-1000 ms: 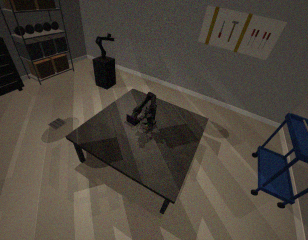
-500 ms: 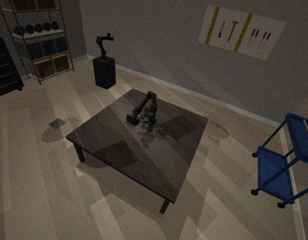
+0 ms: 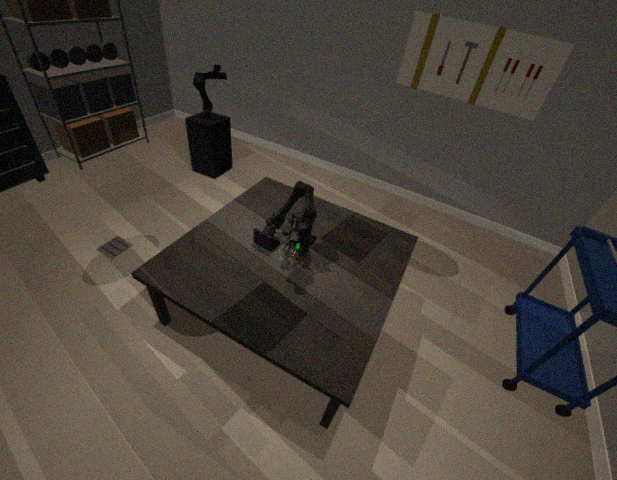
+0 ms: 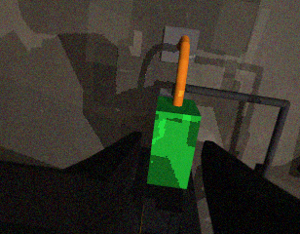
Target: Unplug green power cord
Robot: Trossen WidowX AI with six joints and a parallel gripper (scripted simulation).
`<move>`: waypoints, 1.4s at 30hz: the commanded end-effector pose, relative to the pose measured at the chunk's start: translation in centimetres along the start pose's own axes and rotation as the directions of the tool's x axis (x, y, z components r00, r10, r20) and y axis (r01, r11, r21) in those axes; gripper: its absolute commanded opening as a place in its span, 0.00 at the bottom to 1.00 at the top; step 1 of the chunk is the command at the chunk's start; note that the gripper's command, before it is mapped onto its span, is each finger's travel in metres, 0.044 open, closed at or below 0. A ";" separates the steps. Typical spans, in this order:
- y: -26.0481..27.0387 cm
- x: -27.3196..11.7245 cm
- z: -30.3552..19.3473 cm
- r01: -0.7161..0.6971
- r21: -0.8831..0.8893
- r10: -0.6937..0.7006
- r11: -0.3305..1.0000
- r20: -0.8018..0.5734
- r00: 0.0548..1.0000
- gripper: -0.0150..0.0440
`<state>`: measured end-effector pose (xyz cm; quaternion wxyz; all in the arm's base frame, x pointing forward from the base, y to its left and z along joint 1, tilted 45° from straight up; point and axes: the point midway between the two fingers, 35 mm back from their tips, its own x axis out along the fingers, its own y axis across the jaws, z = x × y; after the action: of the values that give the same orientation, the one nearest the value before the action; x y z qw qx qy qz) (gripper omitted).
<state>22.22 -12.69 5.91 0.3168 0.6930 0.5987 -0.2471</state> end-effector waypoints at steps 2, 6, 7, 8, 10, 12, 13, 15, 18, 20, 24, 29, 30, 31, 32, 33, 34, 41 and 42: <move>-0.2 0.2 -0.3 0.002 0.011 -0.002 1.000 -0.009 1.000 0.53; -0.2 0.5 -0.3 0.002 0.011 -0.002 1.000 -0.009 1.000 0.53; -0.2 0.7 -0.3 0.002 0.011 -0.002 1.000 -0.009 1.000 0.53; -0.2 0.8 -0.3 0.002 0.010 -0.002 1.000 -0.009 1.000 0.53; -0.2 1.1 -0.3 0.002 0.010 -0.002 1.000 -0.009 1.000 0.53; -0.2 1.4 -0.3 0.002 0.010 -0.002 1.000 -0.009 1.000 0.53; -0.2 1.4 -0.3 0.002 0.010 -0.002 1.000 -0.009 1.000 0.53; -0.2 1.4 -0.3 0.002 0.010 -0.002 1.000 -0.009 1.000 0.53; -0.2 1.4 -0.3 0.002 0.010 -0.002 1.000 -0.009 1.000 0.53; -0.1 1.1 -0.2 0.002 0.003 -0.002 1.000 -0.004 1.000 0.48; -0.1 1.1 -0.2 0.002 0.003 -0.002 1.000 -0.004 1.000 0.34; -0.1 1.1 -0.2 0.002 0.003 -0.002 1.000 -0.004 1.000 0.28; -0.1 1.1 -0.2 0.002 0.003 -0.002 1.000 -0.004 1.000 0.27; -0.1 1.1 -0.2 0.002 0.003 -0.002 1.000 -0.004 1.000 0.26; -0.1 1.1 -0.2 0.002 0.003 -0.002 1.000 -0.004 1.000 0.25; -0.1 1.1 -0.2 0.002 0.003 -0.002 1.000 -0.004 1.000 0.25; -0.1 1.1 -0.1 0.002 0.003 -0.002 1.000 -0.004 1.000 0.25; 0.0 1.1 0.9 0.002 0.004 -0.002 1.000 -0.003 1.000 0.25; 0.0 1.1 1.1 0.002 0.004 -0.002 1.000 -0.003 1.000 0.25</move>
<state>22.28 -11.72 5.05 0.3064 0.6956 0.6026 -0.2431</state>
